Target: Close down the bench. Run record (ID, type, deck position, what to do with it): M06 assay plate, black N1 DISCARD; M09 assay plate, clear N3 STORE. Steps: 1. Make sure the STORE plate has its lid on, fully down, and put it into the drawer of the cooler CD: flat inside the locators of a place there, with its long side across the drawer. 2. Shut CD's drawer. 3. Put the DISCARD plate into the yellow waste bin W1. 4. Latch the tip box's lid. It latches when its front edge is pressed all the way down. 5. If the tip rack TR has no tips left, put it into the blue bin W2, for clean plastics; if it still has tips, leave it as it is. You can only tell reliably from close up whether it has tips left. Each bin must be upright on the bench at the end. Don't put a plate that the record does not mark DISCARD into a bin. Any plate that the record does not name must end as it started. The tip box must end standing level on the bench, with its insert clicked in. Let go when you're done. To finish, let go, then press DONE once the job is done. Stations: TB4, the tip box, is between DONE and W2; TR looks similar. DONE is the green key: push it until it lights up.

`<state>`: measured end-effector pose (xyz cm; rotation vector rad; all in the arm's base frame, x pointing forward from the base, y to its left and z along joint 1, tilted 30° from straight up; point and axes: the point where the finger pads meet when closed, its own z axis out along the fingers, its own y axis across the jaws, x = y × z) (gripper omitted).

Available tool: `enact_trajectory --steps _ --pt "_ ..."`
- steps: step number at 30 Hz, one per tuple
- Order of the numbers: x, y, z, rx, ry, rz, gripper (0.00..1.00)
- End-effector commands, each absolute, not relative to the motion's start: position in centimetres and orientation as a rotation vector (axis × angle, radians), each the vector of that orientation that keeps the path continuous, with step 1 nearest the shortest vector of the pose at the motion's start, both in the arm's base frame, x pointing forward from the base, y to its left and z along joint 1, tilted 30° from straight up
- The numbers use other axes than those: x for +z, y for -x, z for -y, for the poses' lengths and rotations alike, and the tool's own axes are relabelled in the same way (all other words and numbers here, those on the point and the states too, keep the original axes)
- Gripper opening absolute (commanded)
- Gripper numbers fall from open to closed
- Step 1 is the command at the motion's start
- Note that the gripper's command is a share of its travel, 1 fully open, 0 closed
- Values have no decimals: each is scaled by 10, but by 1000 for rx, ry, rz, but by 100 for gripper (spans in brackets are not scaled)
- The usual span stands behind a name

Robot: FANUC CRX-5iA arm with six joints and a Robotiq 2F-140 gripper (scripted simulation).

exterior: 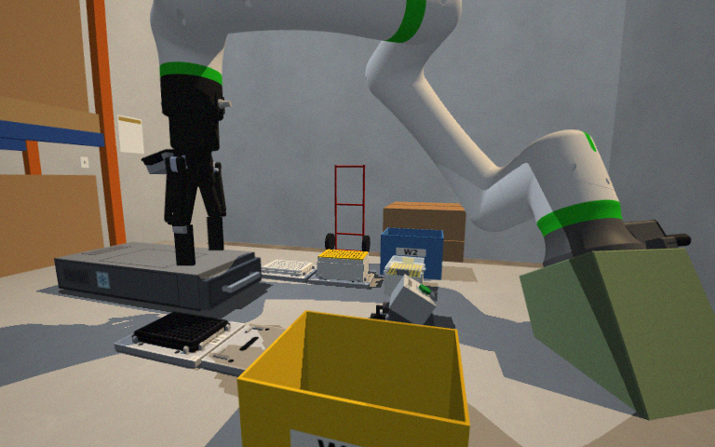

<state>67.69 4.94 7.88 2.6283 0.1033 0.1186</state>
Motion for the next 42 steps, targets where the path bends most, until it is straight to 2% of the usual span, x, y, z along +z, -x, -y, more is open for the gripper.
enact_trajectory --steps 1,10,42 --pt "76 -685 -61 160 -2627 57 70" --pt "66 -700 -87 207 -2624 237 70" --pt "44 -703 -74 207 -2624 237 70"
